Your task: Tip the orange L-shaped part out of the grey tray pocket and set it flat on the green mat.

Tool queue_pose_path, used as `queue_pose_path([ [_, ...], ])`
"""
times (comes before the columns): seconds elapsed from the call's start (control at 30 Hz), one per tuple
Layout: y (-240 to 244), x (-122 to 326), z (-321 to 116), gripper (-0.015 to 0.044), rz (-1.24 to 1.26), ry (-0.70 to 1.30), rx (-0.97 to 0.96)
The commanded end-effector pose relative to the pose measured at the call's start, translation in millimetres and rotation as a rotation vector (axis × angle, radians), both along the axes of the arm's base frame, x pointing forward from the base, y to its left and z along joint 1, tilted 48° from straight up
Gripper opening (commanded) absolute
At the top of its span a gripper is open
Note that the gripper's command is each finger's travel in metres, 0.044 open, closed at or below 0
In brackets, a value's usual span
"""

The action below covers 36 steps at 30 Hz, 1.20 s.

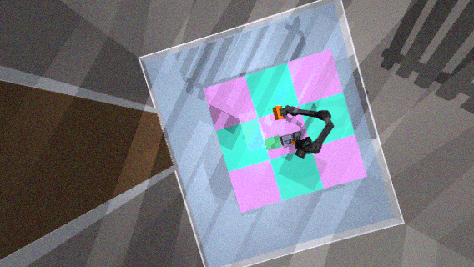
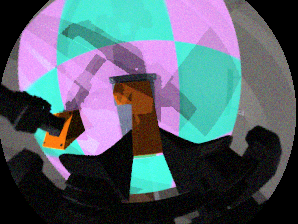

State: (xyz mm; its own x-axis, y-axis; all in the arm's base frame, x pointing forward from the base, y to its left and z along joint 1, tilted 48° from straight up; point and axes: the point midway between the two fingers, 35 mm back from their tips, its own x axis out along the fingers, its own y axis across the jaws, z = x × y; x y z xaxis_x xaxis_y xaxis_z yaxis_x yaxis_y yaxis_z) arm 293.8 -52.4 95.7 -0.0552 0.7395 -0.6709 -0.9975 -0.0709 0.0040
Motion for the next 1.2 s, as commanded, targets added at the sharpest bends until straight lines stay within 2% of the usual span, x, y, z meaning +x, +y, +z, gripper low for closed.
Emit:
queue_pose_path([
  [0.0, -2.3, 1.1, 1.6, 0.0, 0.004, -0.008, -0.006],
  [0.23, -8.2, 1.0, -1.7, 0.0, 0.004, -0.008, -0.006],
  [1.17, -94.2, -5.2, -97.7, 0.0, 0.004, -0.01, -0.012],
])
